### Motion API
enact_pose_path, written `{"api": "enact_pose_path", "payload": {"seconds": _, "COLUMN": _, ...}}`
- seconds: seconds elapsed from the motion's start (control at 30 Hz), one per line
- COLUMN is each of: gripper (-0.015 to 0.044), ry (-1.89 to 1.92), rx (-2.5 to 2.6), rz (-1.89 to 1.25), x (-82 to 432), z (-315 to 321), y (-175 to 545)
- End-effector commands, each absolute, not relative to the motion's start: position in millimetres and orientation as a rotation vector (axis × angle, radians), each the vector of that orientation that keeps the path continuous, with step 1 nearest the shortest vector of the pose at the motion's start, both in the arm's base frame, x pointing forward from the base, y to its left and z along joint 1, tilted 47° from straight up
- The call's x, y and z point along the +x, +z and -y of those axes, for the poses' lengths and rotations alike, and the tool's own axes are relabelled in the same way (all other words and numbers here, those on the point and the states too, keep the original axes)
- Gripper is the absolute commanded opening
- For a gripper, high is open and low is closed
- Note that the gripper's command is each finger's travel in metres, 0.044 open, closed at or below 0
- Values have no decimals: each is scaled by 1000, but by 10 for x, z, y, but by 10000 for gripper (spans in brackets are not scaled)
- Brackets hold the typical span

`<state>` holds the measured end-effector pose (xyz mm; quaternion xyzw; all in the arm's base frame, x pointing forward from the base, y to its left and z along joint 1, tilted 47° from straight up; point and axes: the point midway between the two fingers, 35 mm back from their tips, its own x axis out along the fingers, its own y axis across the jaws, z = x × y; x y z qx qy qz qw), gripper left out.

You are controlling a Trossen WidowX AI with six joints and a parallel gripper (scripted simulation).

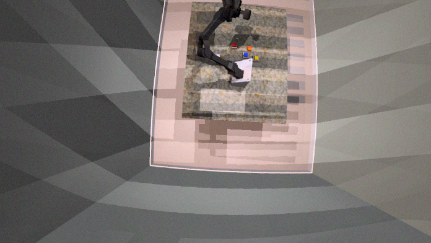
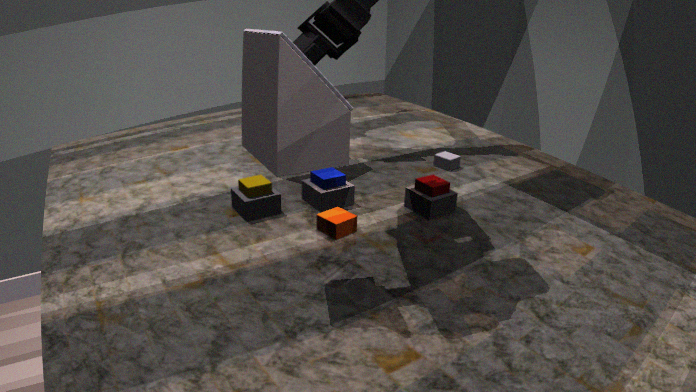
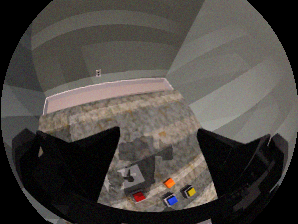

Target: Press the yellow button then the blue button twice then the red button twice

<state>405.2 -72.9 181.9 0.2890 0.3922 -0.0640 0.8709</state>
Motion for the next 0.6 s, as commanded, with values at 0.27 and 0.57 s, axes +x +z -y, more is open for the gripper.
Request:
{"api": "enact_pose_path", "payload": {"seconds": 0.27, "gripper": 400, "ry": 128, "rx": 413, "rz": -1316, "x": 3326, "z": 1182, "y": 134}}
{"api": "enact_pose_path", "payload": {"seconds": 0.57, "gripper": 400, "ry": 512, "rx": 465, "rz": -1469, "x": 2507, "z": 1126, "y": -645}}
